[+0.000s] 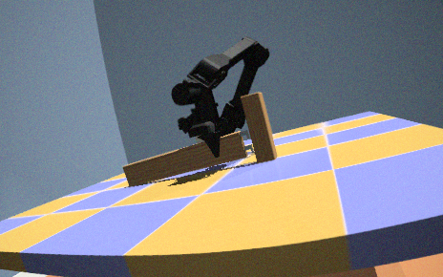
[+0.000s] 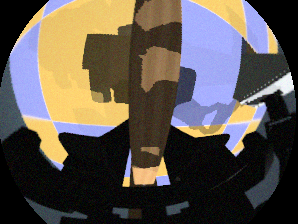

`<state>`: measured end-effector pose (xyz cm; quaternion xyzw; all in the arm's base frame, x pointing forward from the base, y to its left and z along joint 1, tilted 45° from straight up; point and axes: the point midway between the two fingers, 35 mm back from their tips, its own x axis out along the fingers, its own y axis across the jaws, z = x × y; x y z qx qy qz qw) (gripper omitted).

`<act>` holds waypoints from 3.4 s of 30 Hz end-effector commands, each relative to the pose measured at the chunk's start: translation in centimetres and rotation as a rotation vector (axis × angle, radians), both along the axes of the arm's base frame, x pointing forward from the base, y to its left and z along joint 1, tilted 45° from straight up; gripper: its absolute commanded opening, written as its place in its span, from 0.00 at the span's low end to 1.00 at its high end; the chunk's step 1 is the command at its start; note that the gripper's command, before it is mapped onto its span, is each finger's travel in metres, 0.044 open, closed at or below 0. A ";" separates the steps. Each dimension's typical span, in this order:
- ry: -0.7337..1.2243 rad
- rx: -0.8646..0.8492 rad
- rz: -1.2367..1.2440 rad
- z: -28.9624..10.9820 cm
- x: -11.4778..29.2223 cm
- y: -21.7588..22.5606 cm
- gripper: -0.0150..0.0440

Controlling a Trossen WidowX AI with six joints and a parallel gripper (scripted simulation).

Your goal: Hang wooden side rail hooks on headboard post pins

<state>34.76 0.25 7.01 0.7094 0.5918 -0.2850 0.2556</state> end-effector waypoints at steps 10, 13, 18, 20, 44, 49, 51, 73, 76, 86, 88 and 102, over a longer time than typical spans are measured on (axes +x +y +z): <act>-0.004 -0.004 -0.013 0.5 0.1 -0.1 0.25; -0.004 -0.004 -0.013 0.5 0.1 -0.1 0.25; -0.003 -0.004 -0.013 0.6 0.0 -0.1 0.25; -0.003 -0.004 -0.013 0.6 0.0 -0.1 0.25; -0.004 -0.004 -0.013 0.8 0.2 0.0 0.25; -0.004 -0.004 -0.013 0.9 0.1 0.1 0.25; -0.004 -0.004 -0.013 0.9 0.1 0.1 0.25; -0.004 -0.004 -0.013 1.1 0.2 0.3 0.25; -0.004 -0.004 -0.013 1.1 0.2 0.3 0.25; -0.004 -0.004 -0.013 1.2 0.1 0.3 0.25; -0.004 -0.004 -0.013 1.2 0.2 0.4 0.25; -0.004 -0.004 -0.013 1.3 0.3 0.4 0.25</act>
